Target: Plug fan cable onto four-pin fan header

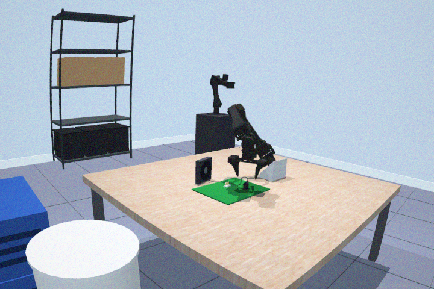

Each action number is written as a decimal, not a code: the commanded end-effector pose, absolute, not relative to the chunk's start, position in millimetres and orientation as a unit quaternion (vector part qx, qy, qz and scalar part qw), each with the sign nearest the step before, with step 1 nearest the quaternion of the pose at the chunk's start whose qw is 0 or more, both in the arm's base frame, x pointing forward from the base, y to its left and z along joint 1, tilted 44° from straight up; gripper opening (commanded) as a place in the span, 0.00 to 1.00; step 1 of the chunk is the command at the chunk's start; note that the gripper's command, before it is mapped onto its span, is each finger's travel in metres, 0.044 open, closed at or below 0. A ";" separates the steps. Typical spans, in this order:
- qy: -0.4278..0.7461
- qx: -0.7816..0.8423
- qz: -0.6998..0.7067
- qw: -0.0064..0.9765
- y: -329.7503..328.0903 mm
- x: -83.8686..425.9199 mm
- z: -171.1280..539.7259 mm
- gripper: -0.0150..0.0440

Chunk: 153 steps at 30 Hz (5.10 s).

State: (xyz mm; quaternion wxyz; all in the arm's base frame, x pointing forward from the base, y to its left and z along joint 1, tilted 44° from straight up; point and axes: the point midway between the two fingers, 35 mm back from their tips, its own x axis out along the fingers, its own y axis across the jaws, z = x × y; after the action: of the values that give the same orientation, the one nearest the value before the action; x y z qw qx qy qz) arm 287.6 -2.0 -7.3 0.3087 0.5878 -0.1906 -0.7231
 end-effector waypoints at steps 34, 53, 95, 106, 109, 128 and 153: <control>-0.192 0.584 -0.725 0.309 -28.1 280.8 -33.8 0.87; -0.192 0.584 -0.725 0.309 -28.1 280.8 -33.8 0.52; -0.190 0.583 -0.727 0.310 25.0 292.6 21.1 0.25; -0.199 0.585 -0.725 0.304 40.8 291.5 40.2 0.25; -0.234 0.599 -0.714 0.275 40.8 290.2 40.6 0.25; -0.453 0.656 -0.600 0.067 40.5 280.9 42.9 0.25; -0.663 0.623 -0.355 -0.214 39.8 268.5 45.7 0.25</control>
State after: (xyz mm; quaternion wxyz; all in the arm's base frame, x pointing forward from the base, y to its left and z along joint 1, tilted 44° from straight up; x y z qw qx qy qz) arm 272.7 39.5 46.5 -0.1842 0.6347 -0.6452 -0.3833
